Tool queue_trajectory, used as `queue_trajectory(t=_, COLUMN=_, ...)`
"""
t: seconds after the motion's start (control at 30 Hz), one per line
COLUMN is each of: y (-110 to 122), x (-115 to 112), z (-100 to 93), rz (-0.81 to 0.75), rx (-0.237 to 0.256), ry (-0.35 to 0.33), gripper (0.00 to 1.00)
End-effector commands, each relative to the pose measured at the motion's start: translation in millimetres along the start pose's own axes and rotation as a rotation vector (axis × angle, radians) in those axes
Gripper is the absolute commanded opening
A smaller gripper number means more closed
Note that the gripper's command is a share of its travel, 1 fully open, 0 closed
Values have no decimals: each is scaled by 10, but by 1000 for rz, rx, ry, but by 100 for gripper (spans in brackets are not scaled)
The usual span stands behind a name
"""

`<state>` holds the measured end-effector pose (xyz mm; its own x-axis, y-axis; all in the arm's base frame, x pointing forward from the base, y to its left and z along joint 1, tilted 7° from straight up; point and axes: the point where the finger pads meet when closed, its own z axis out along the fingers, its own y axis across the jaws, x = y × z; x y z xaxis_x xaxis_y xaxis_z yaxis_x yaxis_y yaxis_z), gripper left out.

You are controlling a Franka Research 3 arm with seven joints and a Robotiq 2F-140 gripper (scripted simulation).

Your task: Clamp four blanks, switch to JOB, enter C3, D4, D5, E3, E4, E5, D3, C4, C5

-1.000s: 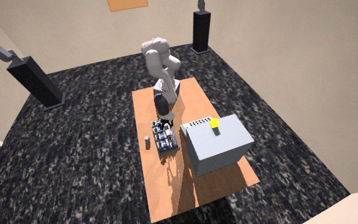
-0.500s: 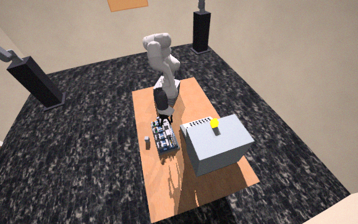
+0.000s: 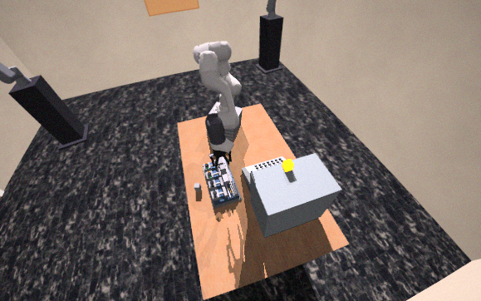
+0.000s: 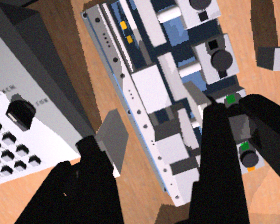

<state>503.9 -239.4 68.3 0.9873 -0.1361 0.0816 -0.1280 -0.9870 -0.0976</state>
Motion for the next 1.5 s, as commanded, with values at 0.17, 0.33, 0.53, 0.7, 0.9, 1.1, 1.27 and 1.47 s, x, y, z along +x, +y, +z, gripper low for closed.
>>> queue_trajectory(t=0.17, y=-17, x=-30, z=-5, rz=-18, rx=5, ry=-9, gripper=0)
queue_trajectory(t=0.33, y=-17, x=-30, z=-5, rz=-18, rx=5, ry=-9, gripper=0)
queue_trajectory(t=0.53, y=-17, x=-30, z=-5, rz=-18, rx=5, ry=-9, gripper=0)
queue_trajectory(t=0.7, y=-17, x=-30, z=-5, rz=-18, rx=5, ry=-9, gripper=0)
queue_trajectory(t=0.9, y=-17, x=-30, z=-5, rz=-18, rx=5, ry=-9, gripper=0)
queue_trajectory(t=1.1, y=-17, x=-30, z=-5, rz=-18, rx=5, ry=-9, gripper=0)
queue_trajectory(t=1.27, y=374, x=2, z=-18, rz=-20, rx=6, ry=-6, gripper=0)
queue_trajectory(t=1.47, y=974, x=-32, z=-1, rz=-22, rx=5, ry=-9, gripper=0)
